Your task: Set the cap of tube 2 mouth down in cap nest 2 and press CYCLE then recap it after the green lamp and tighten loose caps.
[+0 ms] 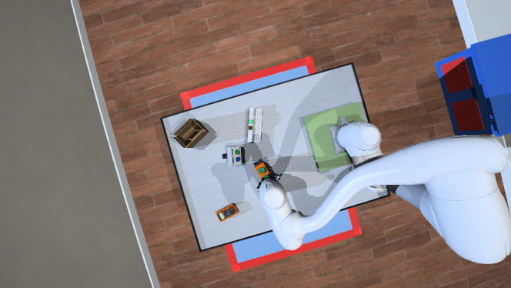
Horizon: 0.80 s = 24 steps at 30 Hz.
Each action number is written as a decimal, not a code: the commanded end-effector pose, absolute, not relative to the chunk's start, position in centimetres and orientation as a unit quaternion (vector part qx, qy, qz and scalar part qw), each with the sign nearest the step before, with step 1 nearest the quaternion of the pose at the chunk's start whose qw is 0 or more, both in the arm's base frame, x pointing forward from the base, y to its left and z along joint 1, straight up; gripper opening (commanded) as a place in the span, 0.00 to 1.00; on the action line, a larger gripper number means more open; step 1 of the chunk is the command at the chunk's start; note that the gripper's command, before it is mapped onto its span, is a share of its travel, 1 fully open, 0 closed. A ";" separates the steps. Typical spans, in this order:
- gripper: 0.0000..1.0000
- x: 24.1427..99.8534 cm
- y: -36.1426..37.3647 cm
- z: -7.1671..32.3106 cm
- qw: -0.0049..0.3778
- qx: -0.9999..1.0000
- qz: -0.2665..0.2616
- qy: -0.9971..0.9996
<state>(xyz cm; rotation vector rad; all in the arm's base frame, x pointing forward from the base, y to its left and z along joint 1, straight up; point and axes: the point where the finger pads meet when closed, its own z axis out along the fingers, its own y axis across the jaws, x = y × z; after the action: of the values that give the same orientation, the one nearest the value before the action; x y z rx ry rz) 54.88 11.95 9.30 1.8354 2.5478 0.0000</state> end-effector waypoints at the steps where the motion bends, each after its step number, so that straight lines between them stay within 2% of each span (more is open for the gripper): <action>1: 0.30 54.8 12.1 9.1 0.000 0.620 0.000 0.785; 13: 0.30 54.9 12.0 9.3 0.000 0.682 0.000 0.731; 14: 0.41 54.8 12.1 9.0 0.000 0.684 0.000 0.730; 24: 0.41 54.9 12.0 9.2 0.000 0.682 0.000 0.731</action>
<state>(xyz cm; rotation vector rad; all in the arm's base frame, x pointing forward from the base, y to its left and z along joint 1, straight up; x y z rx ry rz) 54.88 11.97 9.30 2.1396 2.2987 0.0011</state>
